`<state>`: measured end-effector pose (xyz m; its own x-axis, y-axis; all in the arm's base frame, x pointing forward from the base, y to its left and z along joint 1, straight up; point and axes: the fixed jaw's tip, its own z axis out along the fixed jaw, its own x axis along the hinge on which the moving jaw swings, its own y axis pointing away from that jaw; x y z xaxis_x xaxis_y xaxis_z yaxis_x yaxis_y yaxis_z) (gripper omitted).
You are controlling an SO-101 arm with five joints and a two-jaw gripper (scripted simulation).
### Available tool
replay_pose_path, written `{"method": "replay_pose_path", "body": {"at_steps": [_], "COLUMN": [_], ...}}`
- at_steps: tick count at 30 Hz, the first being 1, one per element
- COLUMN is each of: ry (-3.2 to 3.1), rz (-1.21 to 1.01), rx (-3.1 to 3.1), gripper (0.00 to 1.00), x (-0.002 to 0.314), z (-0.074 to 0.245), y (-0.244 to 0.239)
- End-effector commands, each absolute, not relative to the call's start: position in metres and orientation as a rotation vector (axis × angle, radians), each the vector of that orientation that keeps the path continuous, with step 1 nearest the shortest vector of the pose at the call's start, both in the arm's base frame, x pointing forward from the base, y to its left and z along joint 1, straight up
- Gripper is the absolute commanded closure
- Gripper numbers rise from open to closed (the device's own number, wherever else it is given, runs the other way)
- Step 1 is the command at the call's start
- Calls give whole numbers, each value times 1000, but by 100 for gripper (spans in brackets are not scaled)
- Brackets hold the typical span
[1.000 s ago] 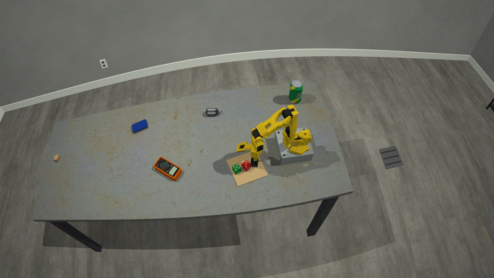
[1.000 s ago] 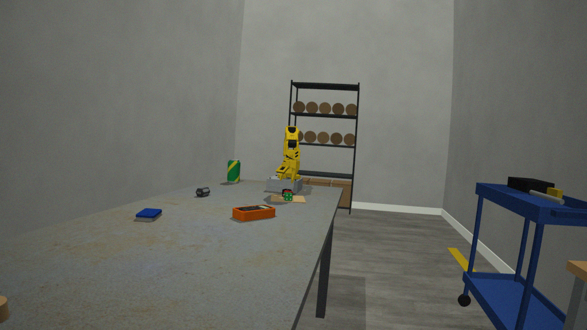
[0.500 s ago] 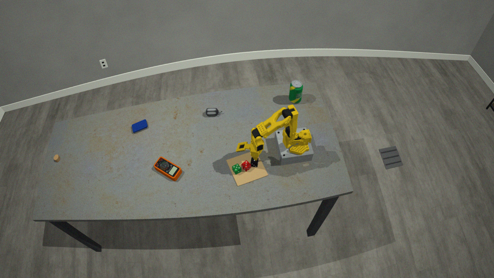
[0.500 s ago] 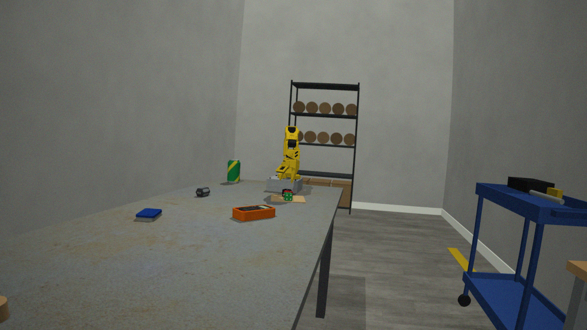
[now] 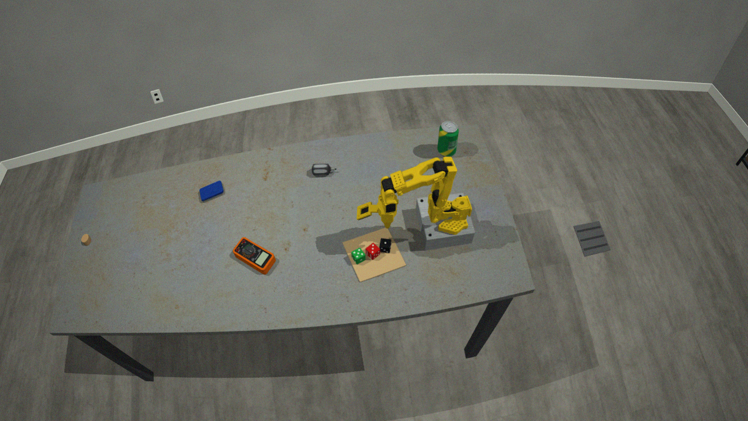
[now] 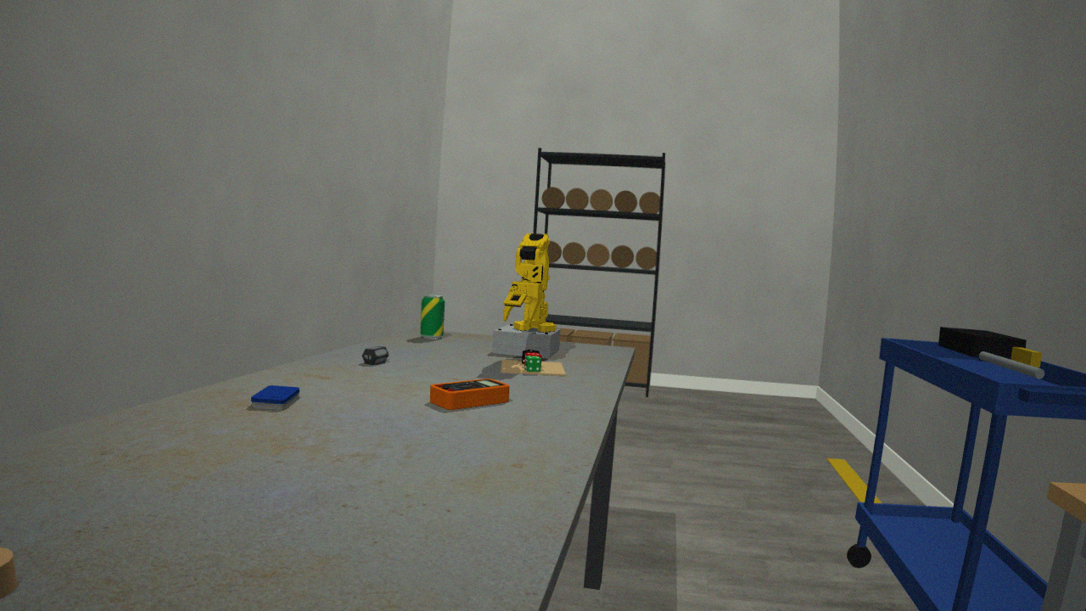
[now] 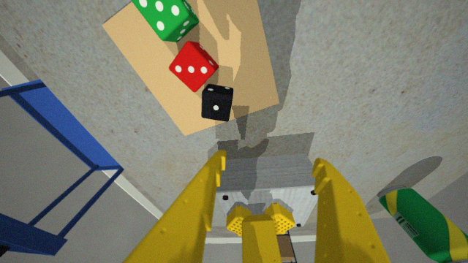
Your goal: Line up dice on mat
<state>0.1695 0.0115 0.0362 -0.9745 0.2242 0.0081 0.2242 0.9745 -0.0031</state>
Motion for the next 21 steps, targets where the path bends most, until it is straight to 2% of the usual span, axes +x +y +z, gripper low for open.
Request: {"method": "replay_pose_path", "body": {"at_steps": [1,21], "ry": [-3130,-3136], "rz": [0,-1], "rx": [-212,-80], "gripper": [64,64], "x": [166,159], "z": [49,59], "y": [0,-9]}}
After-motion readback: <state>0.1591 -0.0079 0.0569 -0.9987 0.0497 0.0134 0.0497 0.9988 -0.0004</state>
